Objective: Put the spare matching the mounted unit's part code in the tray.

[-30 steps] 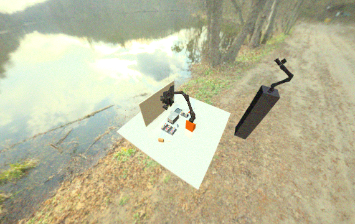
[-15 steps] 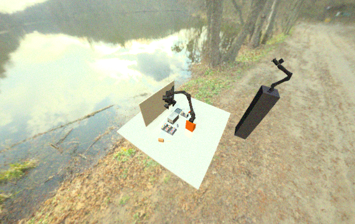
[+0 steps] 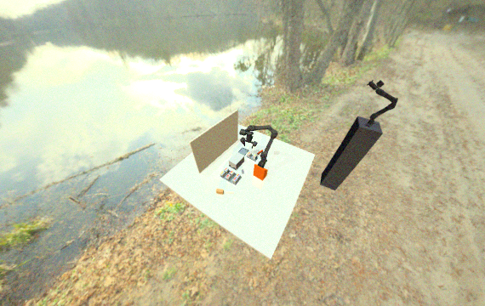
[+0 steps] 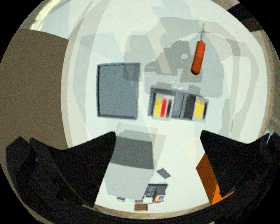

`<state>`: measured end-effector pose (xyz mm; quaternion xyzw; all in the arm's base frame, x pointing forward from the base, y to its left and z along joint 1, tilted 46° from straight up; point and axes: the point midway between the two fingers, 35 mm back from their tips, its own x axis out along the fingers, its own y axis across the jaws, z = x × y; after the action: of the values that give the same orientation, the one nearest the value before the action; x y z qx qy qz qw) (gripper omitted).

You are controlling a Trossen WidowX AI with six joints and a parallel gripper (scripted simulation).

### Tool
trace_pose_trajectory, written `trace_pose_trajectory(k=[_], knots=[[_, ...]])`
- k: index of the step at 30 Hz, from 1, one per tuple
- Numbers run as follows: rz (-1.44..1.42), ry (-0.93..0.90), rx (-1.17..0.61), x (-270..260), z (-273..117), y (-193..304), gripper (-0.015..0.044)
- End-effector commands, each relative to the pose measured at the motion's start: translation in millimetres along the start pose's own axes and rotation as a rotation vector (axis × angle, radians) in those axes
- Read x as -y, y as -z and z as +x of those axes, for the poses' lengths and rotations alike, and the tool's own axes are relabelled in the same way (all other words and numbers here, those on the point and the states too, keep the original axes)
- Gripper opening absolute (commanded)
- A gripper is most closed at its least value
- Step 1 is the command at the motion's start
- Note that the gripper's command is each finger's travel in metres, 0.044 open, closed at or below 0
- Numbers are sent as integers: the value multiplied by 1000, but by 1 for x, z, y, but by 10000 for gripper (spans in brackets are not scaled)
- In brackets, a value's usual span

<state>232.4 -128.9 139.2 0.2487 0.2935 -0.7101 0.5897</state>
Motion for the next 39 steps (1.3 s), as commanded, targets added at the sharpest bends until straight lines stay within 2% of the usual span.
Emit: trace_pose_trajectory(k=[1, 7, 12, 13, 39], knots=[[127, -4, 8, 15, 7, -4, 440], [127, -4, 8, 15, 7, -4, 440], [127, -5, 7, 15, 33, -7, 309], [128, -5, 8, 15, 40, -8, 300], [128, -5, 5, 14, 72, -5, 300]])
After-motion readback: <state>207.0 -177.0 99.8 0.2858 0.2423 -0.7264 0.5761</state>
